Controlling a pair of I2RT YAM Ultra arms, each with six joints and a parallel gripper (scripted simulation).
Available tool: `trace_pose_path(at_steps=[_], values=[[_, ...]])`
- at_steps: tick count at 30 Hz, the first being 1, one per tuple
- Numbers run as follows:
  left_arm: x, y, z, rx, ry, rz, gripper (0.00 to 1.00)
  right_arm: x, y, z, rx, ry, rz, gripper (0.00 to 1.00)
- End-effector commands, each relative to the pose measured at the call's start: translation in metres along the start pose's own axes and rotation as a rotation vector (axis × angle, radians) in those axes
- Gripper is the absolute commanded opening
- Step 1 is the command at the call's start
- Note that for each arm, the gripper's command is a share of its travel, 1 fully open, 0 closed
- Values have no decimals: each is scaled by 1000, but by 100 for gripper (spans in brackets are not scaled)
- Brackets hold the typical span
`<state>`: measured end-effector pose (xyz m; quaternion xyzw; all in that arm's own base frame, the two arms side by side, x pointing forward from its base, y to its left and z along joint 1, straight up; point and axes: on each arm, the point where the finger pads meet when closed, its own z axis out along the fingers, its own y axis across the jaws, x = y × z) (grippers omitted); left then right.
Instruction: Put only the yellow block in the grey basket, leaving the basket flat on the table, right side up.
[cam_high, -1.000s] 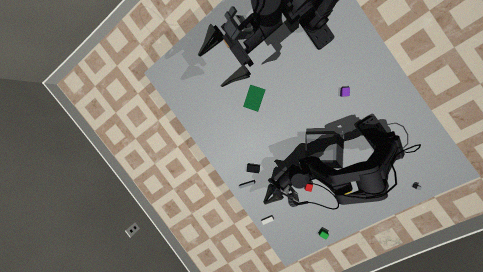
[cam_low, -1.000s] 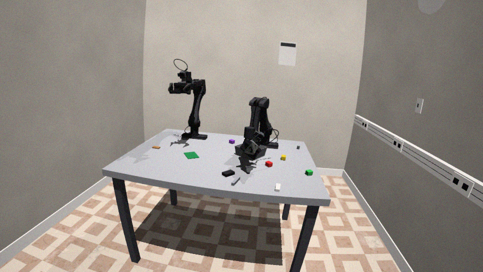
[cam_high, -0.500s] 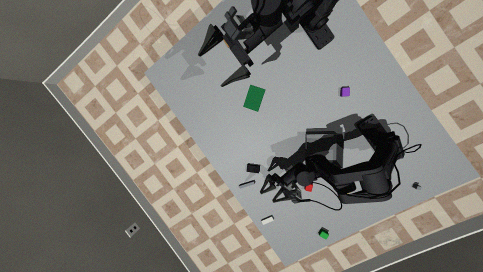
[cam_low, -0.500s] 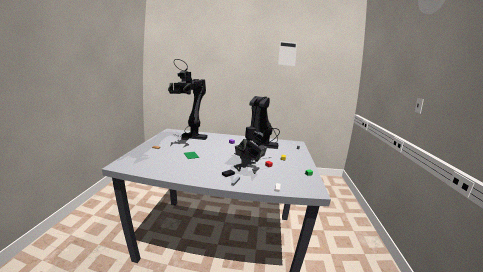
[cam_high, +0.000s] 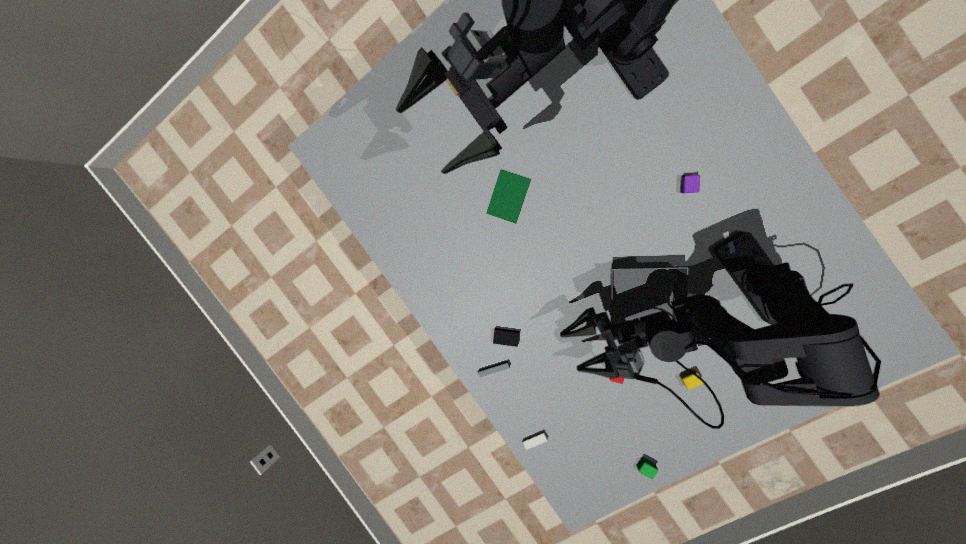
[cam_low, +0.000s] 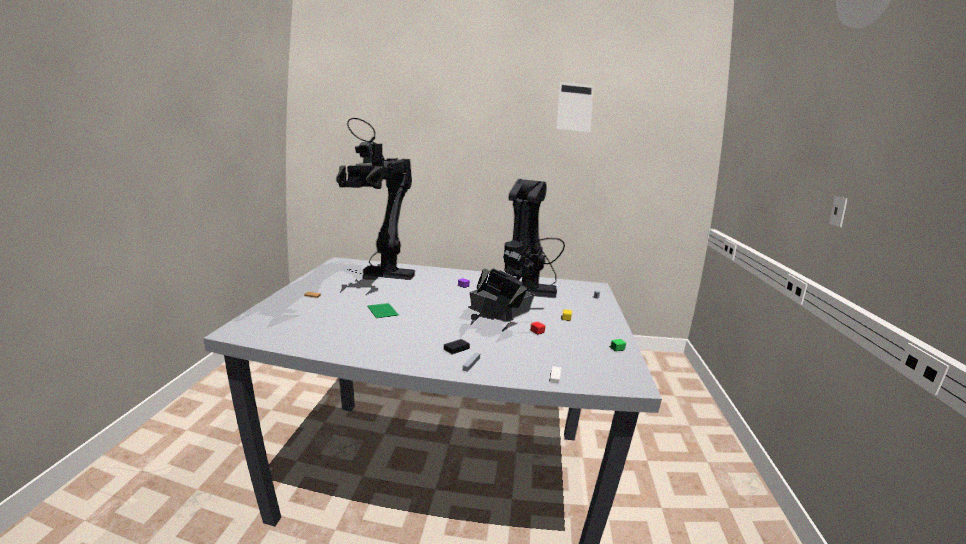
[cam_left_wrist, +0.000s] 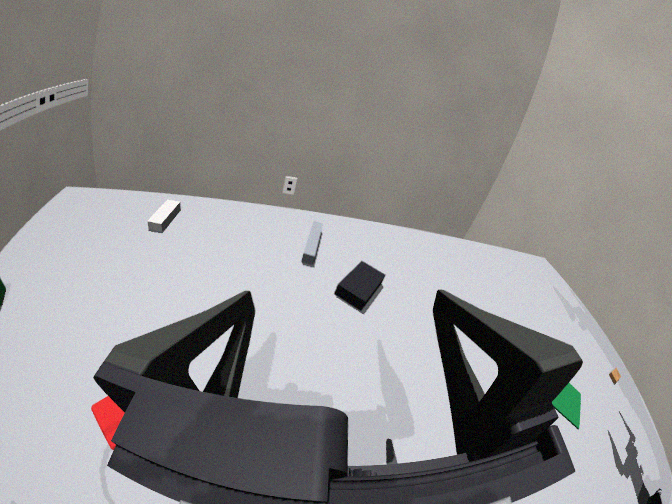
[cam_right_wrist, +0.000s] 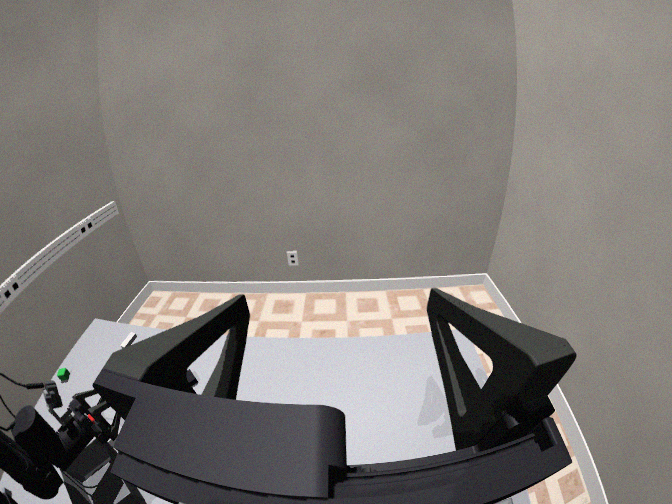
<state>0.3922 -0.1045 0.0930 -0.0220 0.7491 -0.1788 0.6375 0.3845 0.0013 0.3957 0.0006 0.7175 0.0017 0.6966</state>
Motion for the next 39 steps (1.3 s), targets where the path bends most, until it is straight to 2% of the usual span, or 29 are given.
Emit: trace_pose_path(at_steps=[1, 7, 9, 24, 26, 39], values=[[9, -15, -23, 110, 117, 97, 100, -6, 0, -2, 1, -15, -2, 100], [21, -24, -52, 166, 200, 153, 100, -6, 0, -2, 1, -15, -2, 100], [21, -24, -52, 166, 200, 153, 100, -6, 0, -2, 1, -15, -2, 100], [30, -55, -107, 334, 334, 299, 100, -6, 0, -2, 1, -15, -2, 100], [30, -55, -107, 334, 334, 299, 100, -6, 0, -2, 1, -15, -2, 100], [53, -78, -173, 483, 531, 477, 100, -6, 0, -2, 1, -15, -2, 100]])
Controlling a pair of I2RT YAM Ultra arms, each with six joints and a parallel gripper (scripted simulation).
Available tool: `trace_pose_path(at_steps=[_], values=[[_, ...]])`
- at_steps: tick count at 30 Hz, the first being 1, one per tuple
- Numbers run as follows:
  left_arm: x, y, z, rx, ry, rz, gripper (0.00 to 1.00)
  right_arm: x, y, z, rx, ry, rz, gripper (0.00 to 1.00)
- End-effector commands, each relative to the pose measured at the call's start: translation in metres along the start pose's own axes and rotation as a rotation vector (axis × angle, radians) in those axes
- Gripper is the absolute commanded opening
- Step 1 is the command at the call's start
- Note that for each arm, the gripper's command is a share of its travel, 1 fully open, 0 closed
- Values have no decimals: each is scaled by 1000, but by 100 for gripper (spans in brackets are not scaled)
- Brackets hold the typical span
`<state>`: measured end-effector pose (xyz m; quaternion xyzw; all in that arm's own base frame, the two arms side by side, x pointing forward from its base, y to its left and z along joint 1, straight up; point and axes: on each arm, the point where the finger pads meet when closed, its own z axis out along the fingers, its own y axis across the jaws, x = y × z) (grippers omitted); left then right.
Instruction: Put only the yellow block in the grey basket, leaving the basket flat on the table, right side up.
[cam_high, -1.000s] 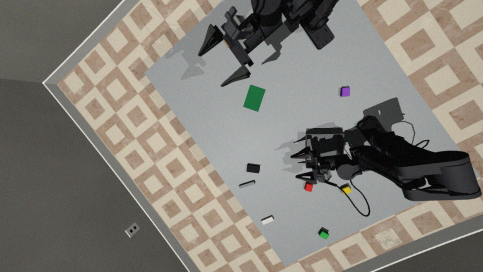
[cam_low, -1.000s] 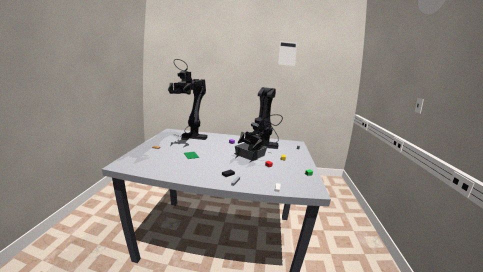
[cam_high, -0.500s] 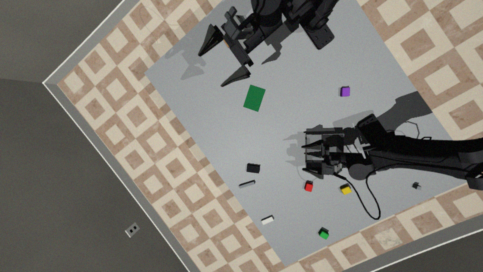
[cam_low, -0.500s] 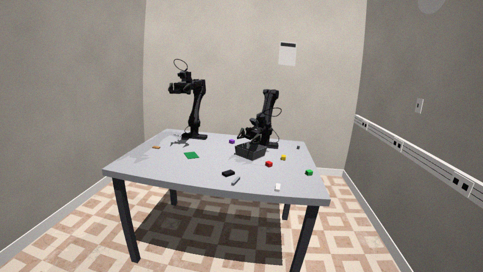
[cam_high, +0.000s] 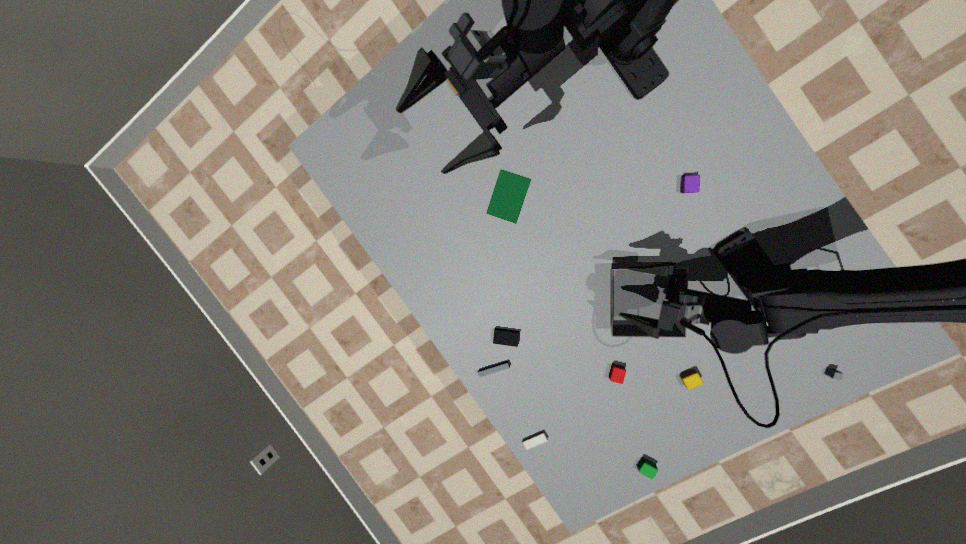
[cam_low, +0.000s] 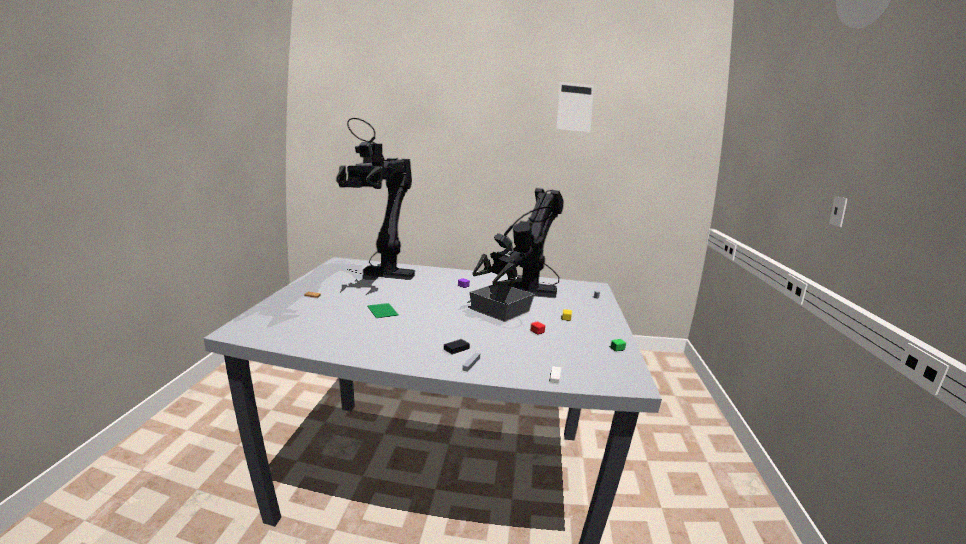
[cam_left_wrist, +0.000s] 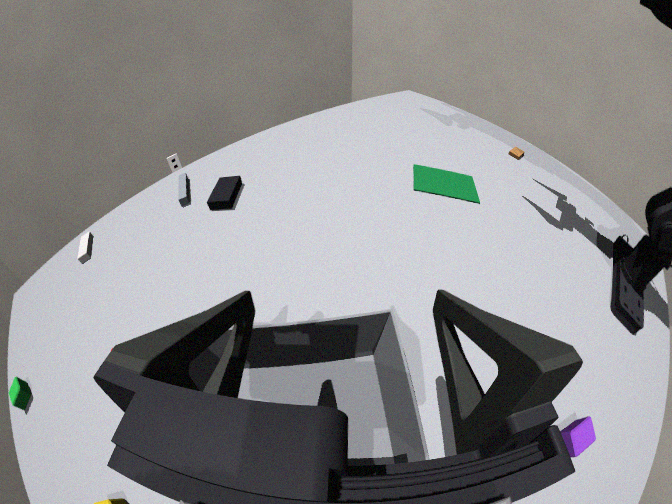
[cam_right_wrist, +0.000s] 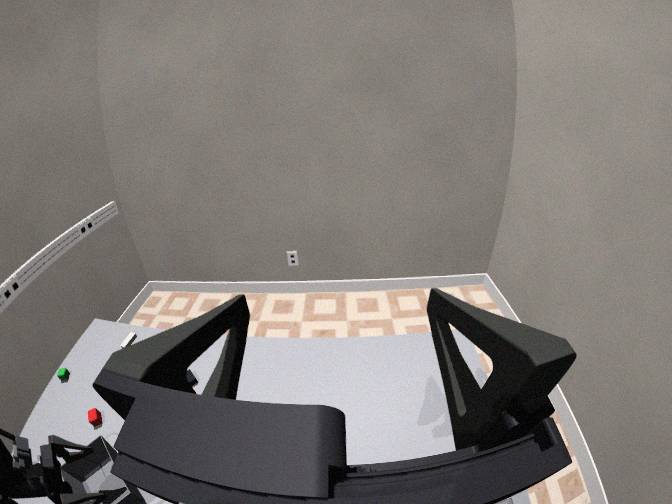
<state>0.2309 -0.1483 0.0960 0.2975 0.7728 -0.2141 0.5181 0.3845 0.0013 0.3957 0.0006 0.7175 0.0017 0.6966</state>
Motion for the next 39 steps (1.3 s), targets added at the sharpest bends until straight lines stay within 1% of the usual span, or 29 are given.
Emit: trace_pose_path(at_steps=[1, 4, 7, 8, 14, 19, 21, 23, 27, 34, 36, 39], values=[[18, -27, -19, 74, 216, 54, 100, -6, 0, -2, 1, -15, -2, 100], [20, -32, -23, 87, 232, 68, 100, -6, 0, -2, 1, -15, -2, 100], [25, -51, -37, 139, 303, 123, 100, -6, 0, -2, 1, -15, -2, 100], [25, -54, -36, 149, 293, 122, 100, -6, 0, -2, 1, -15, -2, 100], [24, -83, -43, 237, 329, 172, 100, -6, 0, -2, 1, -15, -2, 100], [27, -111, -52, 327, 387, 236, 100, -6, 0, -2, 1, -15, -2, 100], [27, -111, -52, 327, 387, 236, 100, -6, 0, -2, 1, -15, -2, 100], [31, -124, -61, 363, 440, 270, 100, -6, 0, -2, 1, -15, -2, 100], [35, -148, -73, 451, 488, 329, 100, -6, 0, -2, 1, -15, -2, 100], [46, -190, -101, 585, 609, 462, 100, -6, 0, -2, 1, -15, -2, 100], [49, -201, -110, 611, 650, 505, 100, -6, 0, -2, 1, -15, -2, 100], [50, -205, -113, 619, 662, 520, 100, -6, 0, -2, 1, -15, -2, 100]])
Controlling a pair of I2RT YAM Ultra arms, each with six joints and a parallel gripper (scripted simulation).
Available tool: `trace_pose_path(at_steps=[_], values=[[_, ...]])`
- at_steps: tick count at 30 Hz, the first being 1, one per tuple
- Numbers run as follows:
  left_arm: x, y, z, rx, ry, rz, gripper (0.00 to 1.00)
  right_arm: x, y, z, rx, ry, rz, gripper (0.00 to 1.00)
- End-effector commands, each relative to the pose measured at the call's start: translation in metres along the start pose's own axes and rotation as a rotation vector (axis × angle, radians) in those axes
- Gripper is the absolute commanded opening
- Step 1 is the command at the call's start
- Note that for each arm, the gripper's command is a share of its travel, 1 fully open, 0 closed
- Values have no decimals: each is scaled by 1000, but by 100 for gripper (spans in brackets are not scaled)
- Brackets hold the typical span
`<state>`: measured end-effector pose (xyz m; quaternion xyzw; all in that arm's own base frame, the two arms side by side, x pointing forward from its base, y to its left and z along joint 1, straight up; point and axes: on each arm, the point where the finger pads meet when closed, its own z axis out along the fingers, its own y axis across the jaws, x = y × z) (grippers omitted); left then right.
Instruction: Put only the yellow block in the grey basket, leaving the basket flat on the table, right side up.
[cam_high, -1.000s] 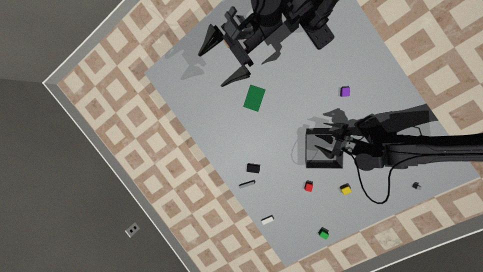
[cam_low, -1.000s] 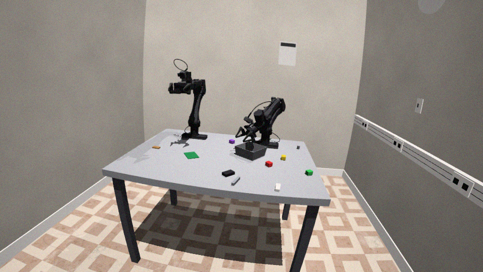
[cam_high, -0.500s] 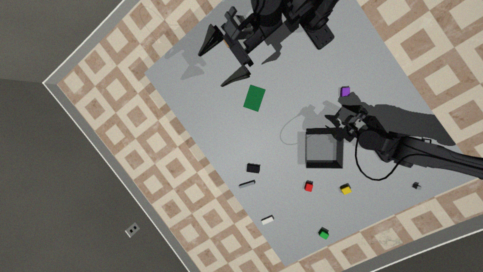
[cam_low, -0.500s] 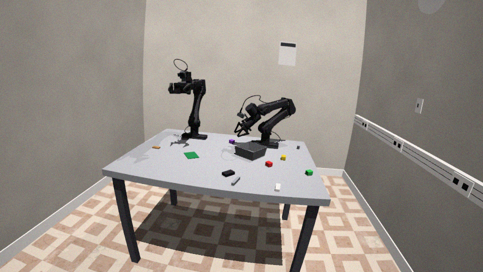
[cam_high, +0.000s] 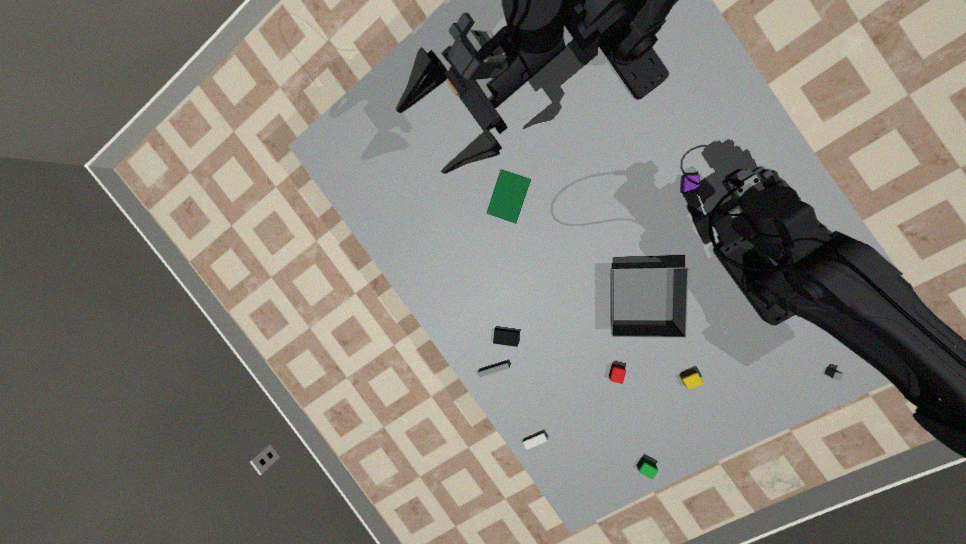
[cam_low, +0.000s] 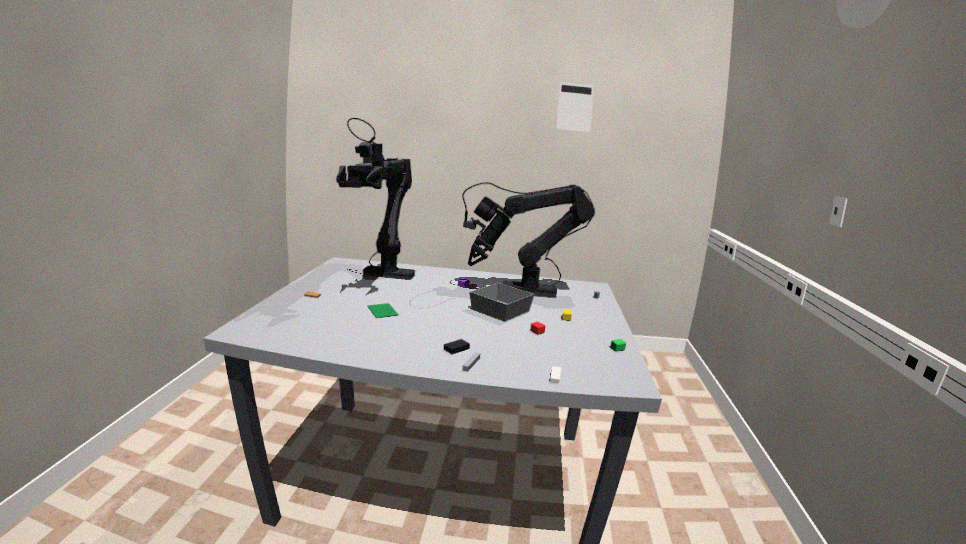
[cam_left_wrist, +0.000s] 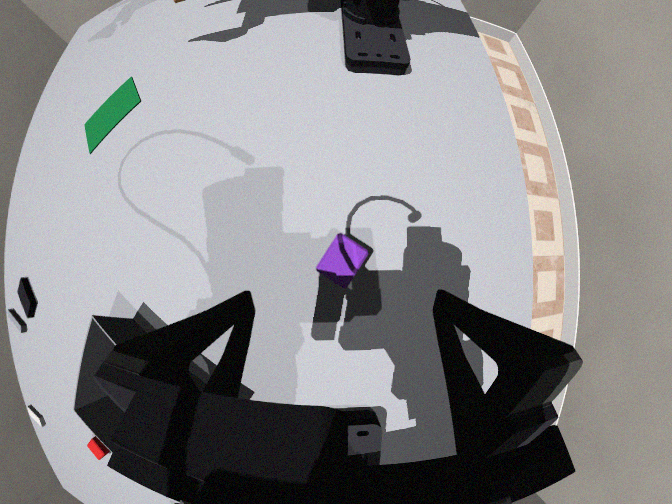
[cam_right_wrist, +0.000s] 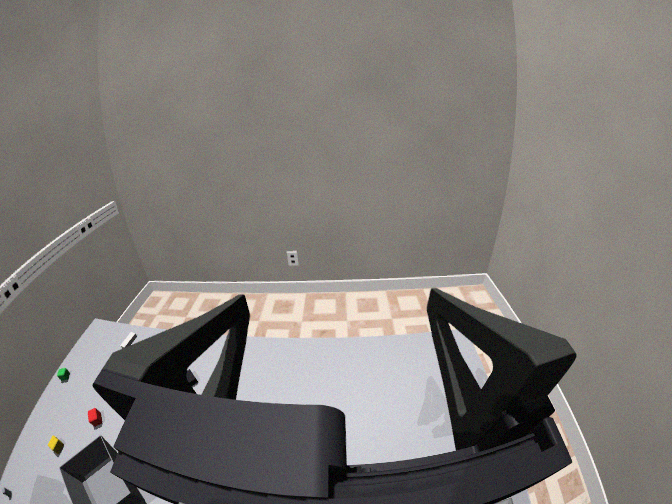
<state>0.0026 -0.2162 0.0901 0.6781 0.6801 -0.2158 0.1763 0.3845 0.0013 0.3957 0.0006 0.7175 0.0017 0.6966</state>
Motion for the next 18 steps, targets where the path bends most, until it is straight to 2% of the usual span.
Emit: trace_pose_path(at_steps=[1, 18], values=[[-2, -6, -6, -27, 55, -15, 100, -6, 0, -2, 1, -15, -2, 100], [-4, -9, -5, -20, 60, -3, 100, -6, 0, -2, 1, -15, -2, 100]])
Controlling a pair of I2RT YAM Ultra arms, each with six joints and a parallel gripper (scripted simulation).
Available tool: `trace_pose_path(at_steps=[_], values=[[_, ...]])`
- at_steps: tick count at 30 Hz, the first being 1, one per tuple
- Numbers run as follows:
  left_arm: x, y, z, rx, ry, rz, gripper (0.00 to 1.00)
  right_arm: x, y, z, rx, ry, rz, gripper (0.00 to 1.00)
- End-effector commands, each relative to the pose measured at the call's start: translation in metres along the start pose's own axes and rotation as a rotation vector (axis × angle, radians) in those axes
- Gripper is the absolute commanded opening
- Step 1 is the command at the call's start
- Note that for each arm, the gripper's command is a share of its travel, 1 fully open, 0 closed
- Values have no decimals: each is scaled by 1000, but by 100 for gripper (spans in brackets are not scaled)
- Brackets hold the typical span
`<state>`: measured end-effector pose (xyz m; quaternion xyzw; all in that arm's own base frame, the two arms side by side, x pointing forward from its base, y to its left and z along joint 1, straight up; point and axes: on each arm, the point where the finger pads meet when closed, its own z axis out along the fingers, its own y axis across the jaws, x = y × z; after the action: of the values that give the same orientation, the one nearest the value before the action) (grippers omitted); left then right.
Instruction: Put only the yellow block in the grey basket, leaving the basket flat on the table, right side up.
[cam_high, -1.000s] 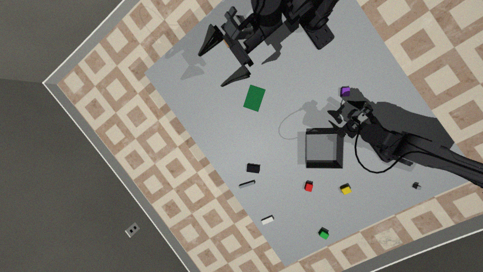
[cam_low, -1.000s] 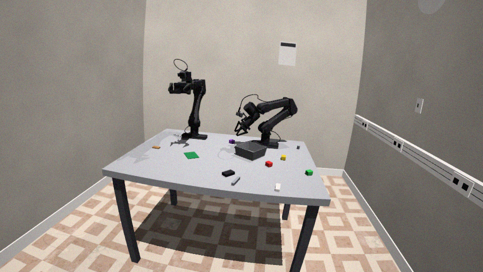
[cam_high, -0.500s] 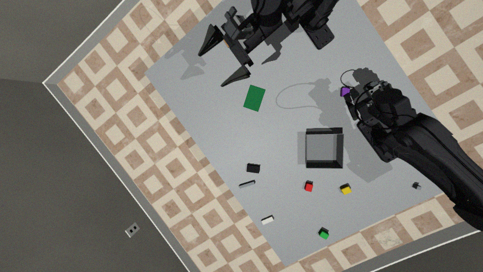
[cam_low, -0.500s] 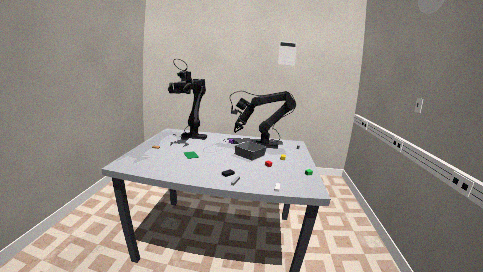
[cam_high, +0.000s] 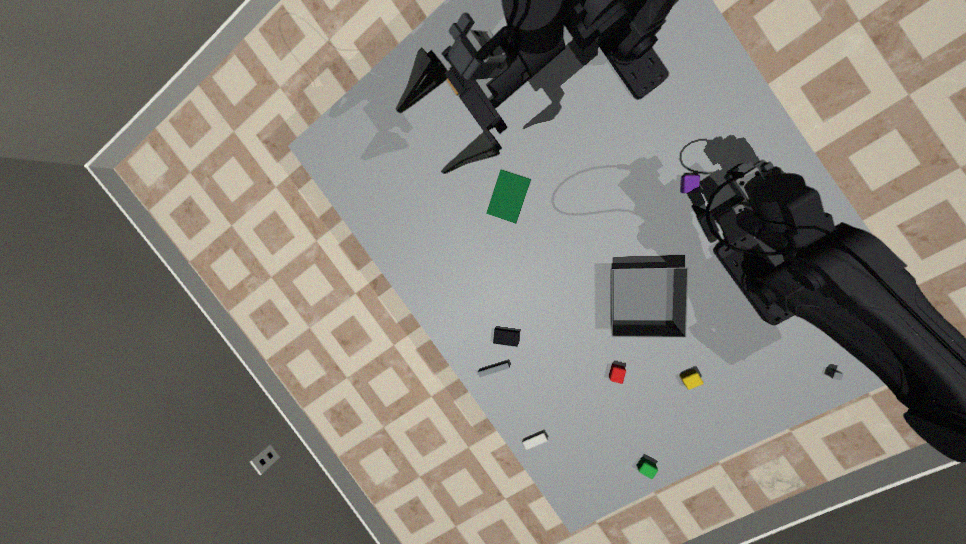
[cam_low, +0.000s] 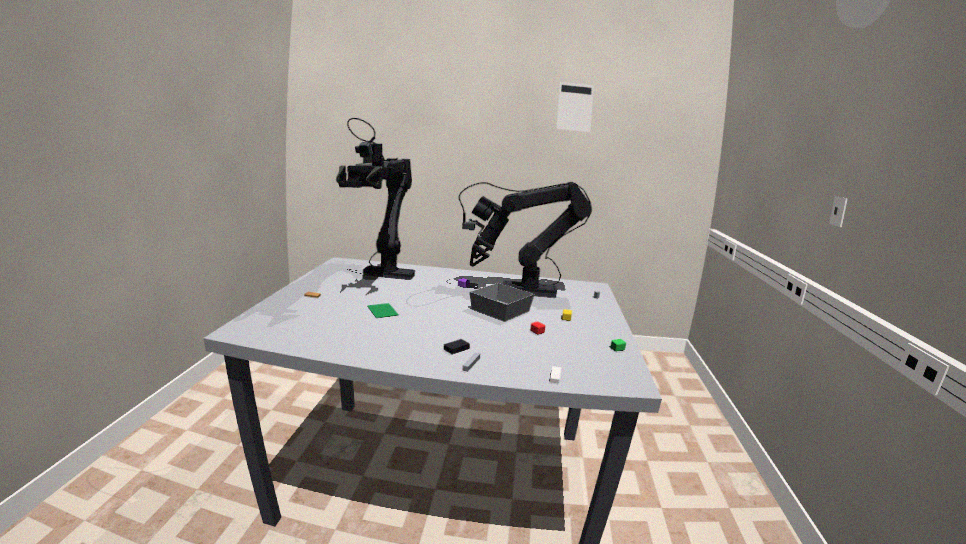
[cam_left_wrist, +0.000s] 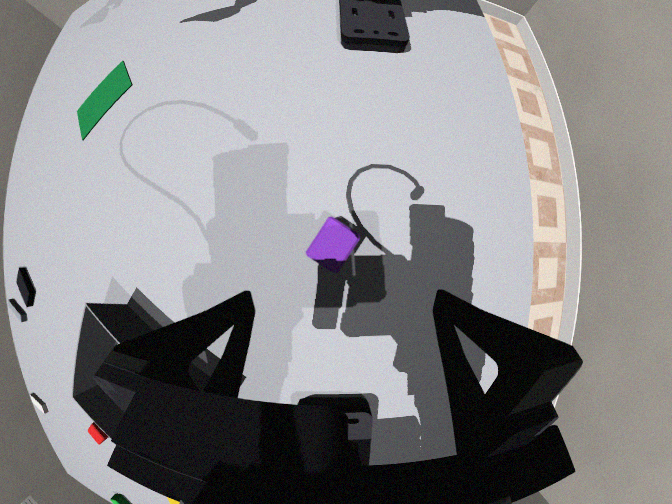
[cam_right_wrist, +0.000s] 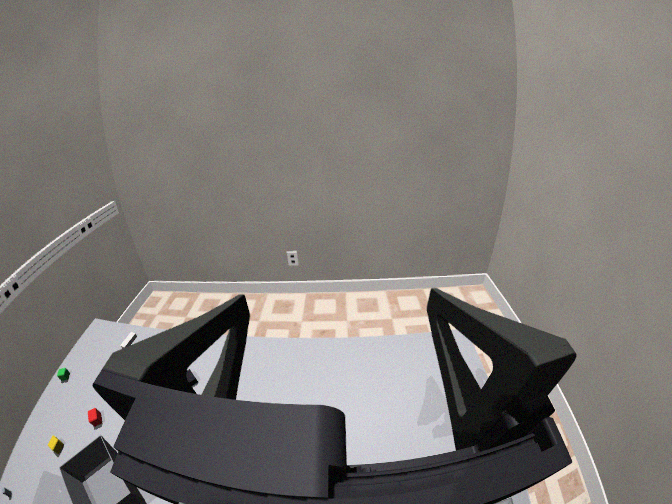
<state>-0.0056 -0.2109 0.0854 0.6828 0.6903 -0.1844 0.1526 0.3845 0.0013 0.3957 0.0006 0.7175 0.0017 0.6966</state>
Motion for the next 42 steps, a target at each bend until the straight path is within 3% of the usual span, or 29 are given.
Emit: trace_pose_path(at_steps=[1, 9, 13, 15, 20, 30, 32, 42], values=[[-10, -1, -8, -7, -21, 3, 100, -6, 0, -2, 1, -15, -2, 100], [-15, 15, -8, -42, -40, -64, 100, -6, 0, -2, 1, -15, -2, 100], [-15, 52, -11, -120, -56, -204, 100, -6, 0, -2, 1, -15, -2, 100], [-15, 52, -11, -120, -56, -204, 100, -6, 0, -2, 1, -15, -2, 100], [-1, 106, -21, -239, -68, -431, 100, -6, 0, -2, 1, -15, -2, 100], [58, 191, -56, -467, -87, -853, 100, -6, 0, -2, 1, -15, -2, 100], [58, 191, -56, -467, -87, -853, 100, -6, 0, -2, 1, -15, -2, 100], [151, 237, -108, -712, -109, -1295, 100, -6, 0, -2, 1, -15, -2, 100]])
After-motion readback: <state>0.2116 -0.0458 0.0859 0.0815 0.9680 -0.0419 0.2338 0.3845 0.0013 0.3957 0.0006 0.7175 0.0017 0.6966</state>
